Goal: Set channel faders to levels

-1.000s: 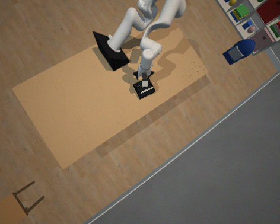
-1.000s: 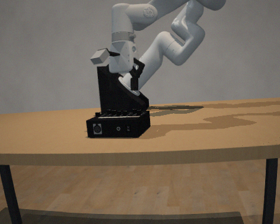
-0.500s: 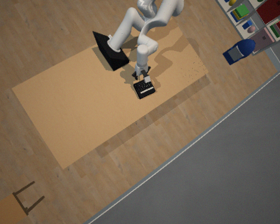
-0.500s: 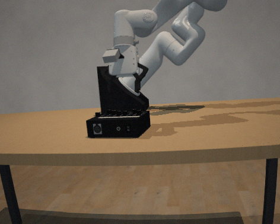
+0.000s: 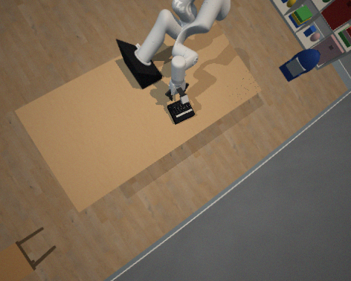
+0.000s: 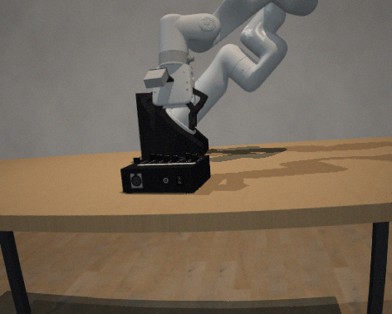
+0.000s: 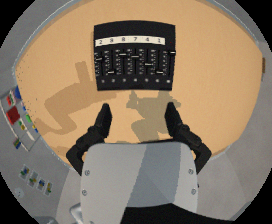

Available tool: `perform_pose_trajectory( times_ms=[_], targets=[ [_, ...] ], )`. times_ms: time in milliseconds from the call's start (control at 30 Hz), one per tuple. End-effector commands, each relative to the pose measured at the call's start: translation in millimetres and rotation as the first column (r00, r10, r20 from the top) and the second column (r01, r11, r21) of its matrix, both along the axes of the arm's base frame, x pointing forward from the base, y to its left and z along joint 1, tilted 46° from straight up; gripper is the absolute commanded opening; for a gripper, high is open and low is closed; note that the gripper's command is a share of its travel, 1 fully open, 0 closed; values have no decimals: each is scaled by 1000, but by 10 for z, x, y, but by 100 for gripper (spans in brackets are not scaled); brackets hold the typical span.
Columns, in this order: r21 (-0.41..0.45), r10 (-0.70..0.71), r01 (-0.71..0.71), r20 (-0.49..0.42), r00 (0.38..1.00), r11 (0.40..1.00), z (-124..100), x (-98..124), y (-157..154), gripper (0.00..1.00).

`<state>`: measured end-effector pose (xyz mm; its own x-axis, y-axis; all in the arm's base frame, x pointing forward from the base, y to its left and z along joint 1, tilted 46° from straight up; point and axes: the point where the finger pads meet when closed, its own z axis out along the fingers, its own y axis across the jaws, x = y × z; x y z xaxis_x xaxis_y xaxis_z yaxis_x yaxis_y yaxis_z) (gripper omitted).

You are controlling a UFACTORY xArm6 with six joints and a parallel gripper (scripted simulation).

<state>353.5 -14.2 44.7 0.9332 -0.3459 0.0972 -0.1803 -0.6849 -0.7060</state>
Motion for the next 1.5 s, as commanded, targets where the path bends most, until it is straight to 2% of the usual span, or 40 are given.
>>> perform_pose_trajectory(
  times_ms=[0, 1467],
  targets=[
    [-1, -1, 1, 2, 1000, 1000, 6, 9, -9, 100],
    [8, -14, 14, -13, 1000, 1000, 15, 27, -14, 100]
  ],
)
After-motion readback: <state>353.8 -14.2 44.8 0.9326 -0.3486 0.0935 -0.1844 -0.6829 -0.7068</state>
